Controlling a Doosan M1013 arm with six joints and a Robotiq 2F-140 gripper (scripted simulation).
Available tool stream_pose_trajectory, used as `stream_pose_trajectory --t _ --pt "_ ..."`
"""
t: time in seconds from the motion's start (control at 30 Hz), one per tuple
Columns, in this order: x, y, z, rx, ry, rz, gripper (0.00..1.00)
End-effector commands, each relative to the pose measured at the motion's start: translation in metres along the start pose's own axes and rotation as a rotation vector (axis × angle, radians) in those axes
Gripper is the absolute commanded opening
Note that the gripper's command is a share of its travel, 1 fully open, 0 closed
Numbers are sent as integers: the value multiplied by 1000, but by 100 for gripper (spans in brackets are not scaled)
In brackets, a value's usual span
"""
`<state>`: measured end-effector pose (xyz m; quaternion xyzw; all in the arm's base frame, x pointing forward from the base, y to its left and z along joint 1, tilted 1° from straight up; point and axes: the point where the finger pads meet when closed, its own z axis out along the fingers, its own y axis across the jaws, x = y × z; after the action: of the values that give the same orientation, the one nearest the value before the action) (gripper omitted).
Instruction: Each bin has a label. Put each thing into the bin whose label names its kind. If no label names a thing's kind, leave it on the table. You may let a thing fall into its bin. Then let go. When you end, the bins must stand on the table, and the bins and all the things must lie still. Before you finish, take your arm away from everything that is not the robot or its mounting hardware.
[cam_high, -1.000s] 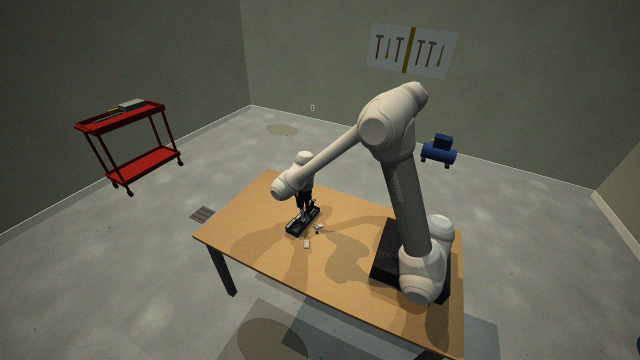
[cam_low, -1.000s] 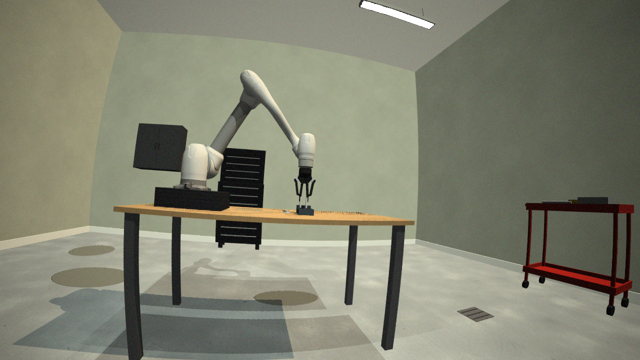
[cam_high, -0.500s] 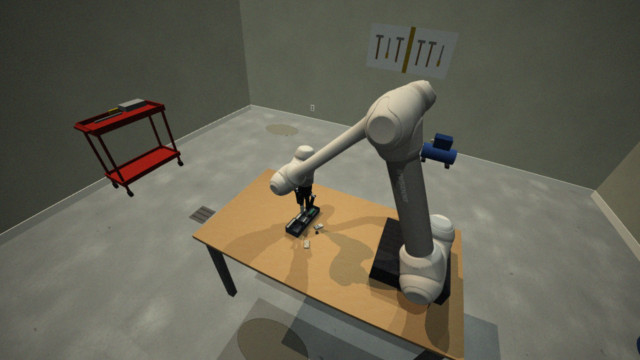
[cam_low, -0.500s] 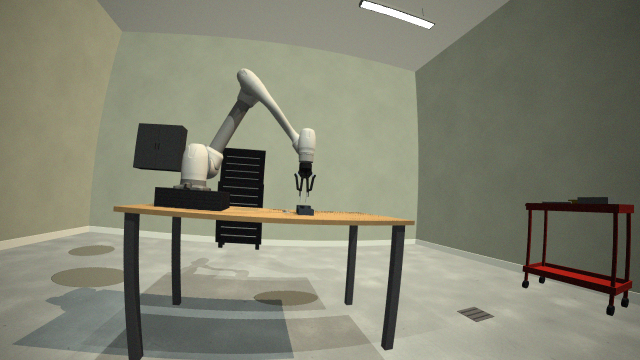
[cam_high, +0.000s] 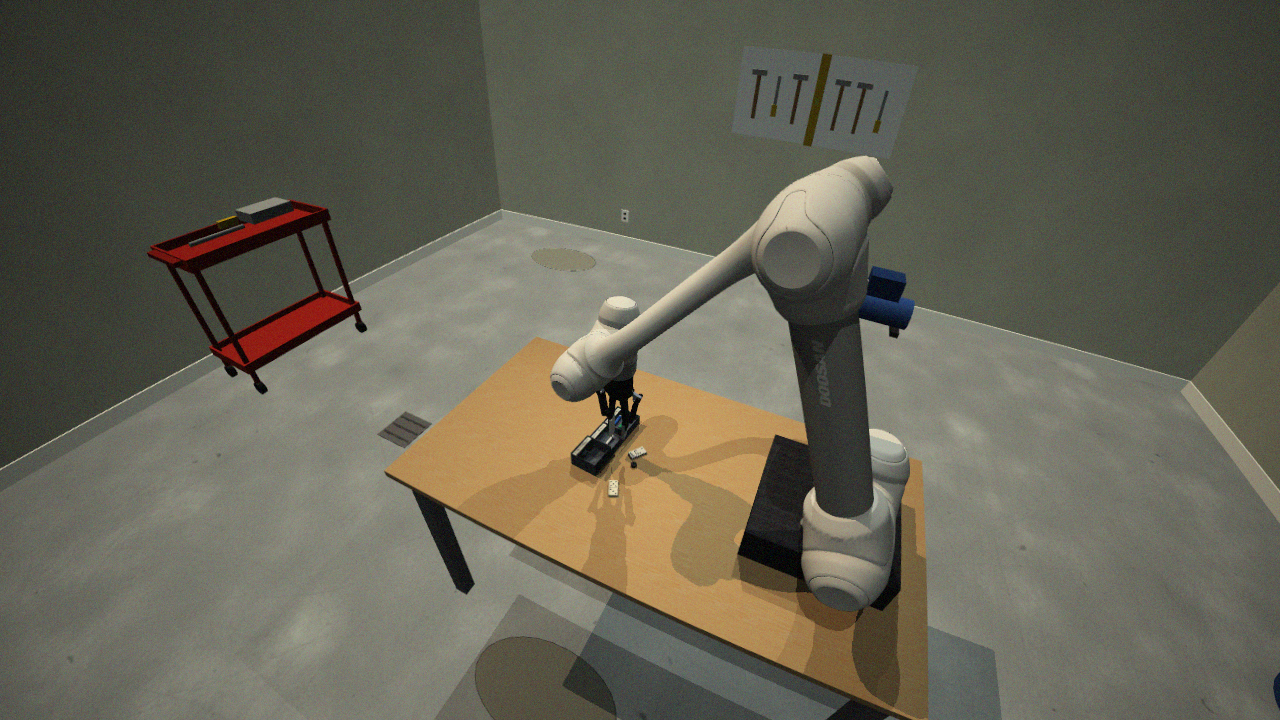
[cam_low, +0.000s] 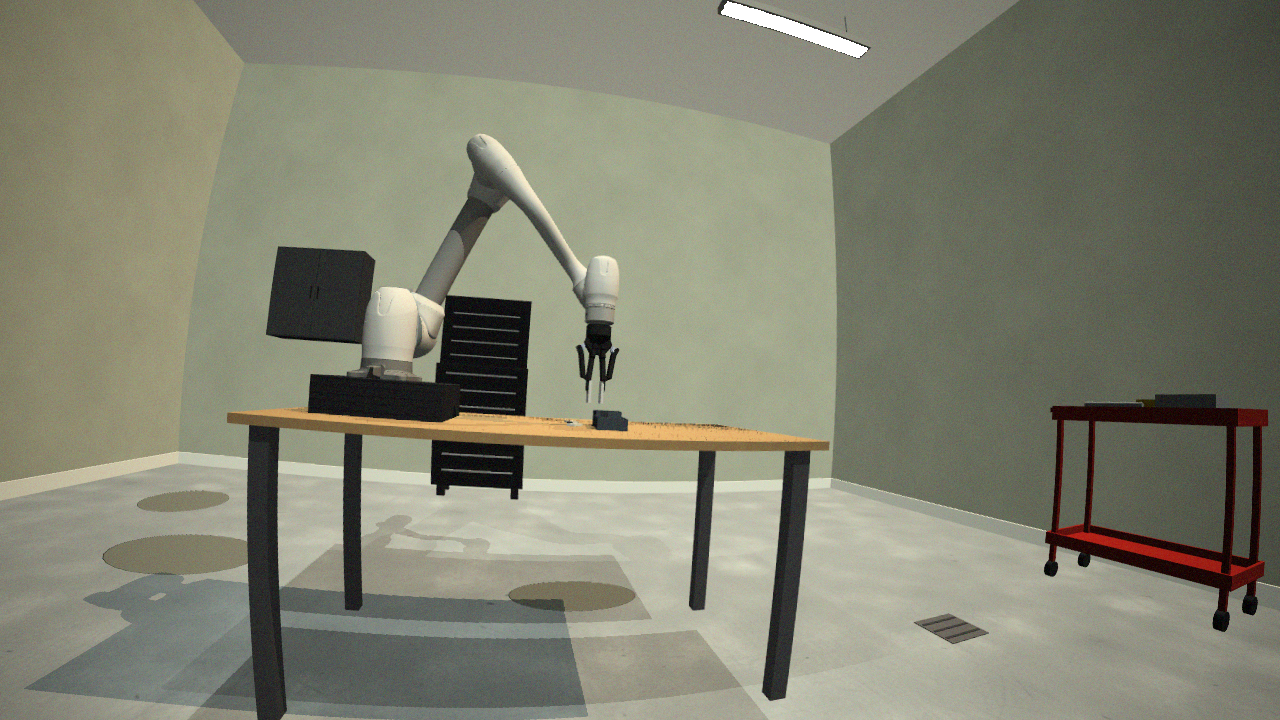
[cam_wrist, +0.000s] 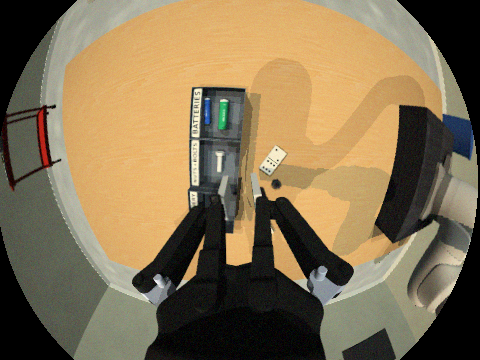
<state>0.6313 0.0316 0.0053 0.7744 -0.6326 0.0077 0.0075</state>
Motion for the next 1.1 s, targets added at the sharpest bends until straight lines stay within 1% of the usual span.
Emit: stream_pose_trajectory --t 0.0,0.1,0.17,0.2,0.23,0.67,0.73,0.77,0.97,1.07 --pt "-18 31 -1 4 -5 -157 20" --pt "-30 53 -1 3 -2 -261 20" --pt "-30 53 -1 3 -2 -261 20" --pt "-34 61 -1 3 -2 -361 20" --pt "-36 64 -1 3 -2 -385 20" --pt "-36 64 -1 1 11 -818 20" --pt "-36 64 -1 1 11 -818 20" --pt "-36 64 -1 1 11 -914 20" --pt "-36 64 -1 8 -2 -1096 20" --pt "-36 64 -1 9 -4 -1111 20"
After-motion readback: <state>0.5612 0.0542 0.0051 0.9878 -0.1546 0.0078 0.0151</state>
